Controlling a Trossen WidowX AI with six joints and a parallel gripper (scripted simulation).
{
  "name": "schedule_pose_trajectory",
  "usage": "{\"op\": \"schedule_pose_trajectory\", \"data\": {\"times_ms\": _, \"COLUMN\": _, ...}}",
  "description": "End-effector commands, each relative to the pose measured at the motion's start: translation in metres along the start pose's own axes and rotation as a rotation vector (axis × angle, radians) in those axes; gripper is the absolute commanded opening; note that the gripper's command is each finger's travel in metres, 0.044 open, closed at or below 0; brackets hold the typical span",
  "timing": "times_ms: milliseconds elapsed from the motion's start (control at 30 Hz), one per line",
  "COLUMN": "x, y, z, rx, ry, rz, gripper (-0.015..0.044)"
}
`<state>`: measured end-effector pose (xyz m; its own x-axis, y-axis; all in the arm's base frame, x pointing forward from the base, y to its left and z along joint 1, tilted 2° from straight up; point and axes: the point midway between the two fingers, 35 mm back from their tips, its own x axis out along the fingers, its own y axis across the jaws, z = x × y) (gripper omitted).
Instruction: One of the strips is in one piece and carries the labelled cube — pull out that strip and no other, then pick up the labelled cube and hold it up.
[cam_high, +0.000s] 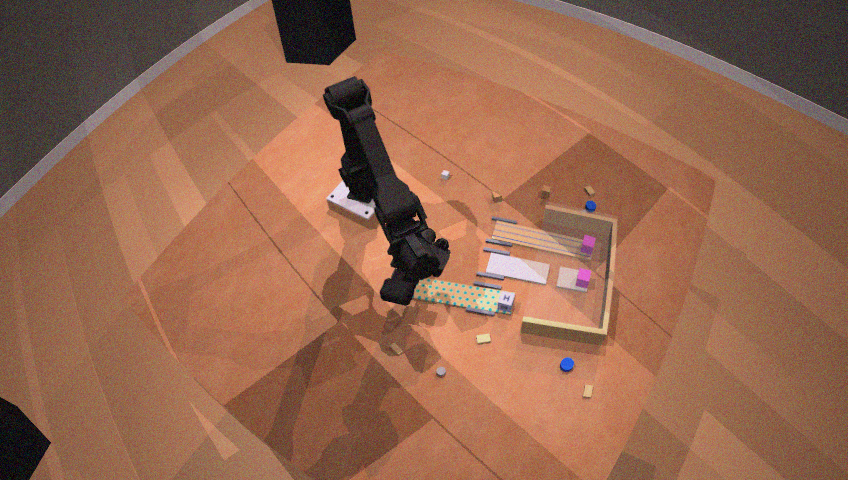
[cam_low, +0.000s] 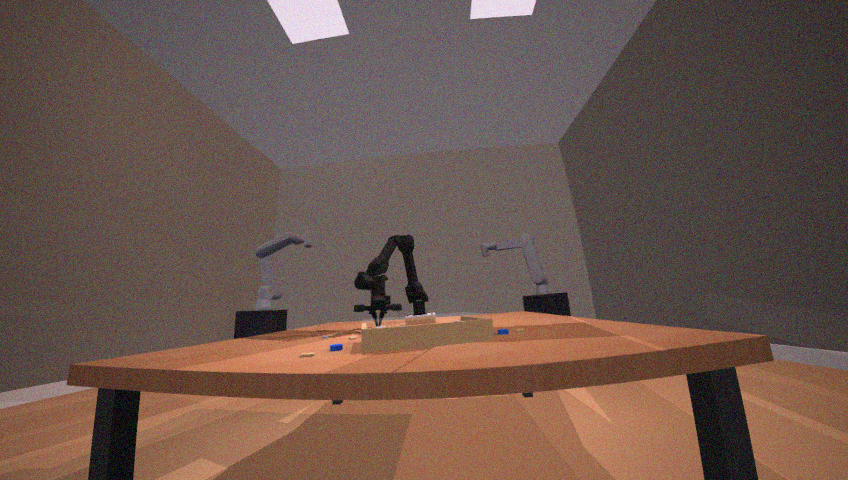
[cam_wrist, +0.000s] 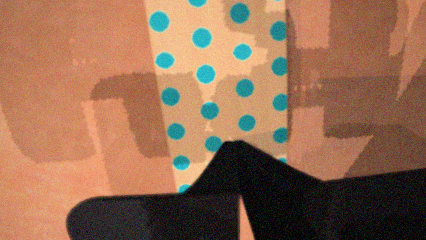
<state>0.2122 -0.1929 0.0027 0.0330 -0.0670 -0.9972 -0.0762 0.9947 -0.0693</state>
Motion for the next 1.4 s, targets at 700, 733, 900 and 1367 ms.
{"op": "schedule_pose_trajectory", "data": {"times_ms": 700, "x": -0.043, "y": 0.001, "z": 0.033, "rx": 0.054, "ry": 0.025, "rz": 0.016, "gripper": 0.021}}
{"op": "schedule_pose_trajectory", "data": {"times_ms": 733, "x": -0.043, "y": 0.001, "z": 0.037, "rx": 0.054, "ry": 0.025, "rz": 0.016, "gripper": 0.0236}}
{"op": "schedule_pose_trajectory", "data": {"times_ms": 900, "x": -0.046, "y": 0.002, "z": 0.053, "rx": 0.054, "ry": 0.023, "rz": 0.017, "gripper": 0.0368}}
{"op": "schedule_pose_trajectory", "data": {"times_ms": 1367, "x": -0.052, "y": 0.004, "z": 0.099, "rx": 0.054, "ry": 0.02, "rz": 0.017, "gripper": 0.044}}
